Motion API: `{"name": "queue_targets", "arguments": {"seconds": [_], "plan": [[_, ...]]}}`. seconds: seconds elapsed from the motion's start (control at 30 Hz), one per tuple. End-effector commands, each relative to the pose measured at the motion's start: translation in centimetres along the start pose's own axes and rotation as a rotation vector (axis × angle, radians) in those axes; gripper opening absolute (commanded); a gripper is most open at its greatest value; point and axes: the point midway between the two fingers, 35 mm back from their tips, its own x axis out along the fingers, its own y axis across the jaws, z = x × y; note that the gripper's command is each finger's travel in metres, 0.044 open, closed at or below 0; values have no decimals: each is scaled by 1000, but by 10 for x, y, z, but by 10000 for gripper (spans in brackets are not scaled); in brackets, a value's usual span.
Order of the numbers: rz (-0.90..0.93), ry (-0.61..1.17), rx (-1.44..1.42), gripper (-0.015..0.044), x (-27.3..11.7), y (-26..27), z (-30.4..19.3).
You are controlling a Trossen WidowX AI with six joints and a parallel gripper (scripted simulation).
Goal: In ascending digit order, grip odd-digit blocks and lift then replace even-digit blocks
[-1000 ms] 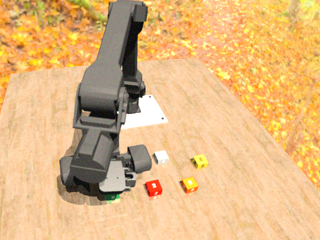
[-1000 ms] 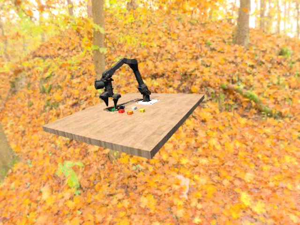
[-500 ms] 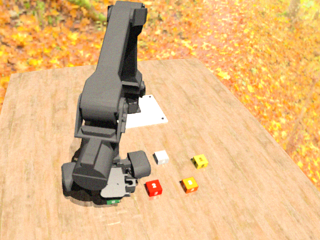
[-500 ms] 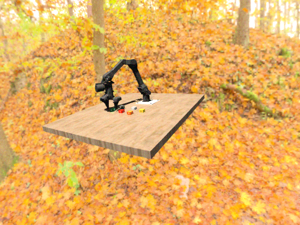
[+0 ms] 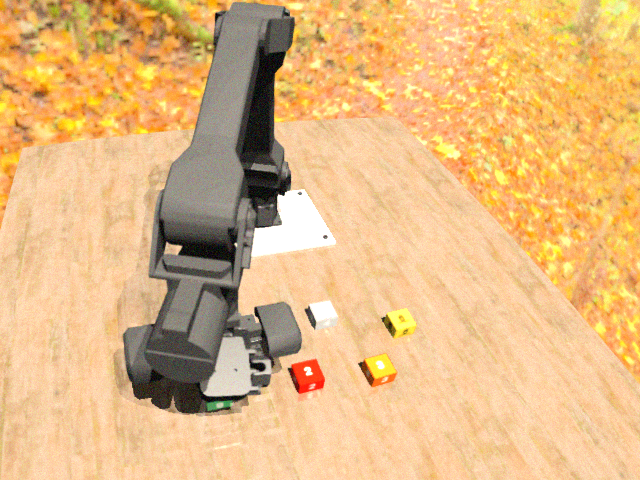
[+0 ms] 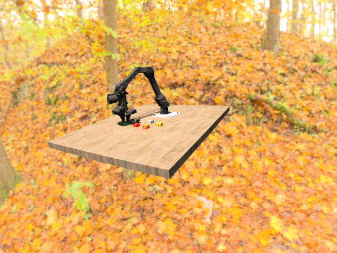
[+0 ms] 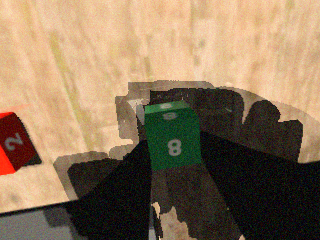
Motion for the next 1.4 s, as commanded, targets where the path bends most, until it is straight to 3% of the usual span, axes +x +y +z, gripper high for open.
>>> {"name": "queue_targets", "arguments": {"seconds": [0.0, 0.67, 1.37], "plan": [[-1, 6, -4, 120, 2, 0, -1], [-1, 6, -4, 120, -13, 0, 0], [-1, 6, -4, 120, -2, 0, 0]]}}
